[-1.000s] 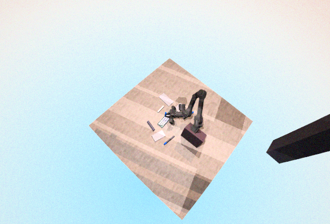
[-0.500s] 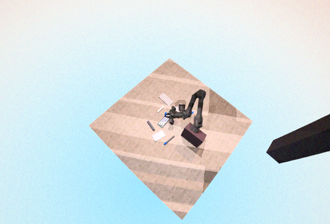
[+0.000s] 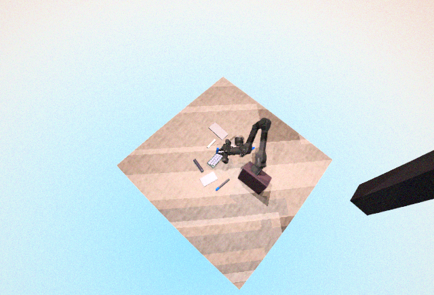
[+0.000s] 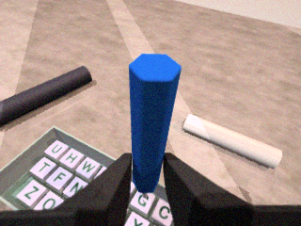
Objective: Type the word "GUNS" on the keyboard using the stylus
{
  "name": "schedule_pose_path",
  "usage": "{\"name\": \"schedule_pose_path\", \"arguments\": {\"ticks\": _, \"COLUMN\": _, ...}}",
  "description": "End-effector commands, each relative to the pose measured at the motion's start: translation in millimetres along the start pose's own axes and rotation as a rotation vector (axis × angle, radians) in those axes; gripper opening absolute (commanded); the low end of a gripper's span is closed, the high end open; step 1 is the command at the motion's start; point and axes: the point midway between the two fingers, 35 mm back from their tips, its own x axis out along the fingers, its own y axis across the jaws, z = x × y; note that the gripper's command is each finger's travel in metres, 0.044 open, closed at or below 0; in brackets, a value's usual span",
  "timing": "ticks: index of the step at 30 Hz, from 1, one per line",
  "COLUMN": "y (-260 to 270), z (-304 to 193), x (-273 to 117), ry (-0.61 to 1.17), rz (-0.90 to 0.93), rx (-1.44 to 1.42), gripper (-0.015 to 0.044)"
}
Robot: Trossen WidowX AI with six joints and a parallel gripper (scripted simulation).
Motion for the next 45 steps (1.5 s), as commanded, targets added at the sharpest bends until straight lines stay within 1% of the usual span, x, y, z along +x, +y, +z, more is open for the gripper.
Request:
{"name": "schedule_pose_path", "arguments": {"ticks": 1, "y": -0.5, "z": 8.4, "x": -4.9, "ry": 0.001, "rz": -0.001, "rx": 0.002, "gripper": 0.0081}}
{"name": "schedule_pose_path", "arguments": {"ticks": 9, "y": -0.2, "z": 29.7, "x": -17.7, "ry": 0.0, "rz": -0.002, "rx": 0.003, "gripper": 0.0081}}
{"name": "schedule_pose_path", "arguments": {"ticks": 17, "y": -2.6, "z": 31.5, "x": -16.5, "ry": -0.007, "rz": -0.007, "rx": -0.002, "gripper": 0.0085}}
{"name": "schedule_pose_path", "arguments": {"ticks": 20, "y": -2.6, "z": 31.5, "x": -16.5, "ry": -0.007, "rz": -0.007, "rx": -0.002, "gripper": 0.0065}}
{"name": "schedule_pose_path", "arguments": {"ticks": 22, "y": -1.5, "z": 32.0, "x": -15.6, "ry": -0.007, "rz": -0.007, "rx": -0.002, "gripper": 0.0012}}
{"name": "schedule_pose_path", "arguments": {"ticks": 23, "y": -0.4, "z": 32.5, "x": -14.7, "ry": -0.007, "rz": -0.007, "rx": -0.002, "gripper": 0.0}}
{"name": "schedule_pose_path", "arguments": {"ticks": 45, "y": 55.5, "z": 50.7, "x": 15.6, "ry": -0.001, "rz": 0.0, "rx": 0.002, "gripper": 0.0}}
